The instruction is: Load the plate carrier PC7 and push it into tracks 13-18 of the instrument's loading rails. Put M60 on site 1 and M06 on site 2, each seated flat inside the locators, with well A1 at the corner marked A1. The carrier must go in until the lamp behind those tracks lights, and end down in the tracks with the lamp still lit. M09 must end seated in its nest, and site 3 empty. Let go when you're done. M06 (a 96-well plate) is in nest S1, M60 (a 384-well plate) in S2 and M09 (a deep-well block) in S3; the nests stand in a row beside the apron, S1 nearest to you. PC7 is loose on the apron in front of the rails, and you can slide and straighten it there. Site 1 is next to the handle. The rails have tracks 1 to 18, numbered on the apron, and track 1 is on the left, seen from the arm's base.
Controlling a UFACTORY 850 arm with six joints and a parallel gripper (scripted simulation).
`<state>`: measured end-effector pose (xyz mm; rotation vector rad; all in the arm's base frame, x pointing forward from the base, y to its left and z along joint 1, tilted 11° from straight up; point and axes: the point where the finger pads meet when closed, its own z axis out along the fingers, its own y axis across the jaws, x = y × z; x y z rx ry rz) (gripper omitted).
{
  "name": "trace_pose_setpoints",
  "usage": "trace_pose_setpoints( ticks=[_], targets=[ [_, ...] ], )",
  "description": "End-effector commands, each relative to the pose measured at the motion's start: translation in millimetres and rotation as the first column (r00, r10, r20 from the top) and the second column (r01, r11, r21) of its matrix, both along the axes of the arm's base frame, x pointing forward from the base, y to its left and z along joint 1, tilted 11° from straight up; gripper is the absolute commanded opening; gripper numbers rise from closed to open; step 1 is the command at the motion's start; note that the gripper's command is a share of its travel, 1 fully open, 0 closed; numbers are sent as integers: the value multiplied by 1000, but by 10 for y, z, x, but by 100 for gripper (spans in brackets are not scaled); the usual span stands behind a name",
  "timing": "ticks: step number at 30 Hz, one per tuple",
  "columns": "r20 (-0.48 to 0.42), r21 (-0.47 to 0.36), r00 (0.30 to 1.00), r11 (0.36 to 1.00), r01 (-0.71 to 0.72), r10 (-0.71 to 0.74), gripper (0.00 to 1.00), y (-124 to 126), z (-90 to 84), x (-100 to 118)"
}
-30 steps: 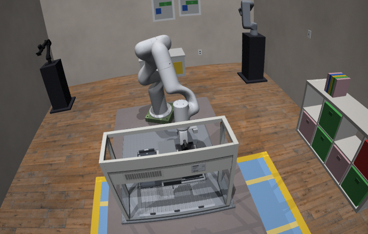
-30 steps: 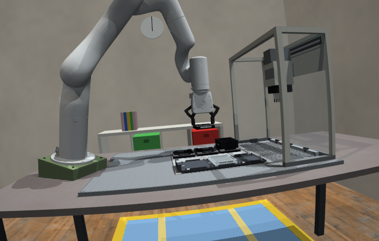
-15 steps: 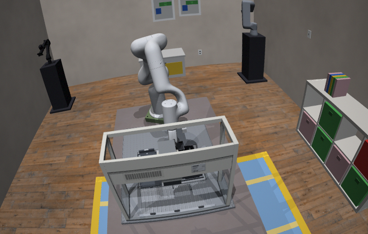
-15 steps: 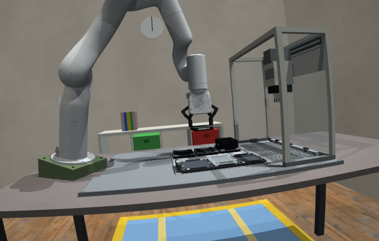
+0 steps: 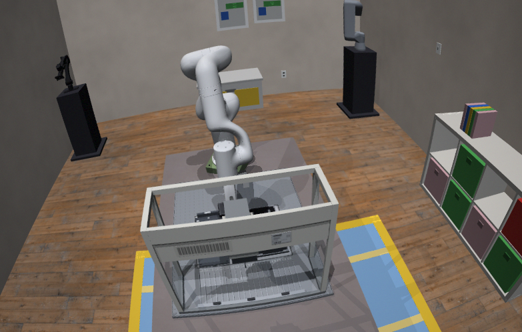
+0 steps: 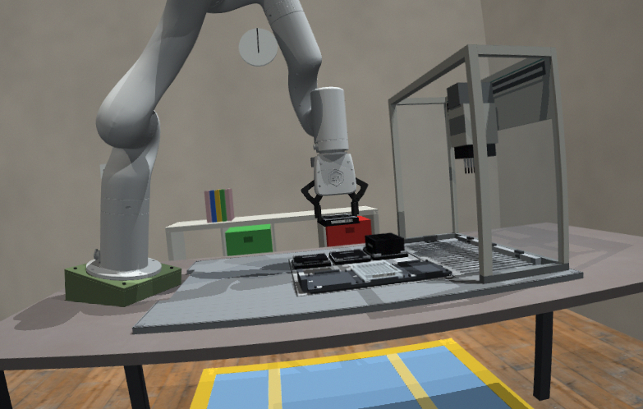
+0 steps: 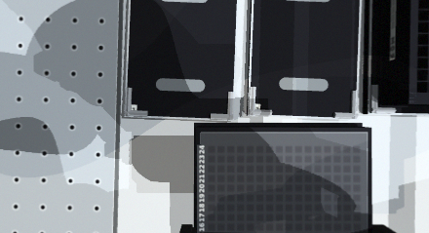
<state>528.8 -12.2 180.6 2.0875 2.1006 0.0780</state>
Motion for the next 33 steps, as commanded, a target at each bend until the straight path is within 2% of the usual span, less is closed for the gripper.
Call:
trace_pose_setpoints(
  ticks=[1,17,19,25,33],
  targets=[
    [1,5,1000,1000,-2,2,0,-252,16,-79],
    [1,5,1000,1000,-2,2,0,-959,31,-331],
    [1,5,1000,1000,-2,2,0,-959,31,-331],
    [1,5,1000,1000,-2,2,0,-1233,37,-428],
    [1,5,1000,1000,-2,2,0,-1232,37,-428]
  ],
)
